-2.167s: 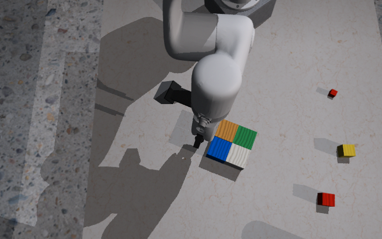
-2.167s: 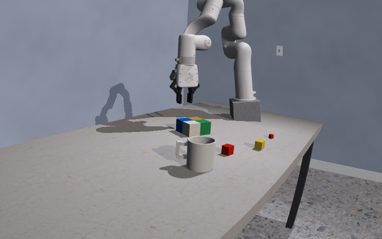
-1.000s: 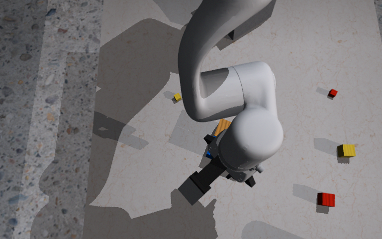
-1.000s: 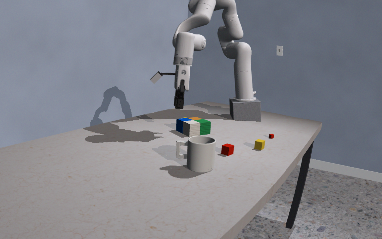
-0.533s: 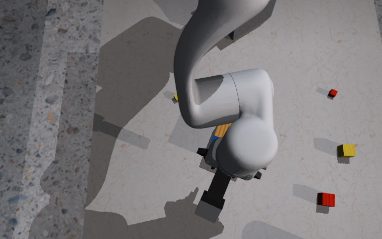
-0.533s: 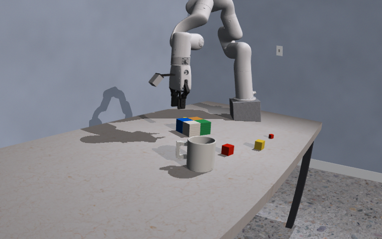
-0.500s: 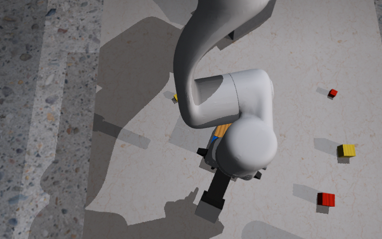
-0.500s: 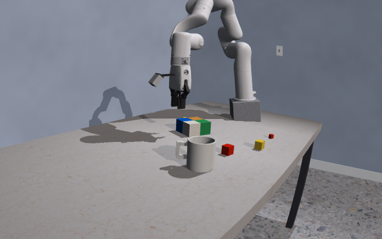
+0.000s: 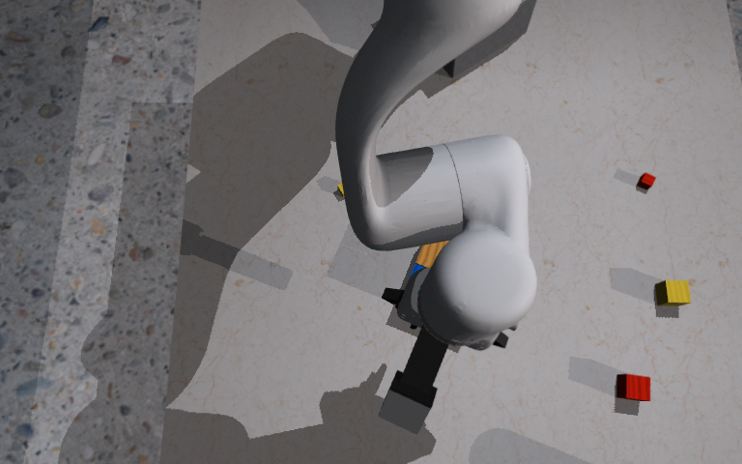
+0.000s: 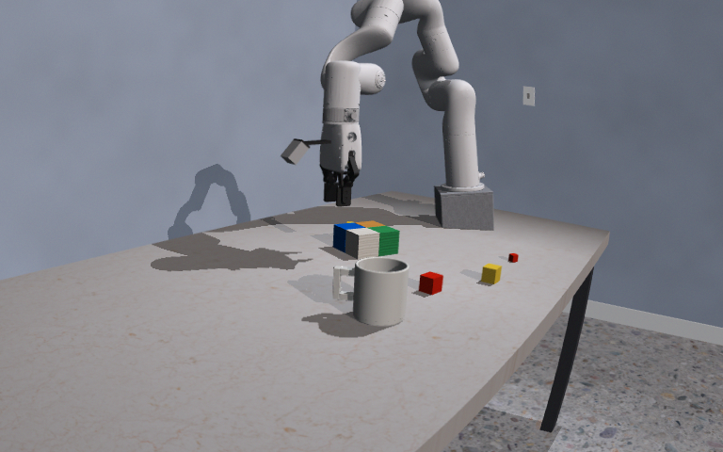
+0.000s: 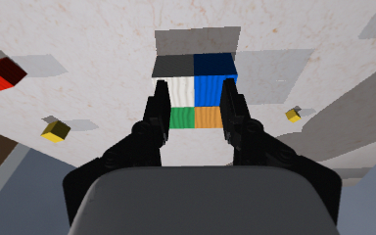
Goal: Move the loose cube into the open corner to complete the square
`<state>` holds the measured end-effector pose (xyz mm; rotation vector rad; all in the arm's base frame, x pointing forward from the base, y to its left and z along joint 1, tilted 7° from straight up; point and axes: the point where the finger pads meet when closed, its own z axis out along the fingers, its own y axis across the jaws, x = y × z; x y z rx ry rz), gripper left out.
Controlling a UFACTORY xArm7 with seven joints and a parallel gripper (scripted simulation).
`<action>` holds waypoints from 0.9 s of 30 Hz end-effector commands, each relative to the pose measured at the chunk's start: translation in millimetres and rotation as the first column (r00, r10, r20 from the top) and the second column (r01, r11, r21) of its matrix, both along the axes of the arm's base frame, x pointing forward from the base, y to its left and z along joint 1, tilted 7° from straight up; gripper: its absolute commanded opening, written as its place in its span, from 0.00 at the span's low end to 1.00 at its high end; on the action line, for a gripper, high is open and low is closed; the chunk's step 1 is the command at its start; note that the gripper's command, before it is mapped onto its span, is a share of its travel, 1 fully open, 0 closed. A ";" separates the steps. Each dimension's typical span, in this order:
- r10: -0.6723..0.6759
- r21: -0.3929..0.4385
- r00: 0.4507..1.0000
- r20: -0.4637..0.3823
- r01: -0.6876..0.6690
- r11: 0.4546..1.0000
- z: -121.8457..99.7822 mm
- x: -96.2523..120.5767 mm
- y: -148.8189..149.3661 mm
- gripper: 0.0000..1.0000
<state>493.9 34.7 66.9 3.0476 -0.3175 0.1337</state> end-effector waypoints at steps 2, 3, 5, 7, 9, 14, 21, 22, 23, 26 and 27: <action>0.001 0.000 1.000 0.004 -0.001 1.000 -0.6 1.6 0.1 0.48; 0.001 0.000 1.000 0.004 -0.001 1.000 -1.6 1.7 0.1 0.48; 0.001 0.000 1.000 0.004 -0.001 1.000 -3.9 1.9 -0.2 0.48; 0.001 0.000 1.000 0.004 -0.001 1.000 -6.9 2.2 -0.4 0.48; 0.001 0.000 1.000 0.004 -0.001 1.000 -10.5 2.5 -0.7 0.48; 0.001 0.000 1.000 0.004 -0.001 1.000 -17.1 3.1 -1.3 0.48; 0.001 0.000 1.000 0.004 -0.001 1.000 -36.4 4.8 -3.0 0.48; 0.001 0.000 1.000 0.004 -0.001 1.000 -39.5 5.1 -3.3 0.48; 0.001 0.000 1.000 0.004 -0.001 1.000 -42.6 5.3 -3.6 0.48; 0.001 0.000 1.000 0.004 -0.001 1.000 -51.9 6.2 -4.4 0.48; 0.001 0.000 1.000 0.004 -0.001 1.000 -55.0 6.4 -4.7 0.48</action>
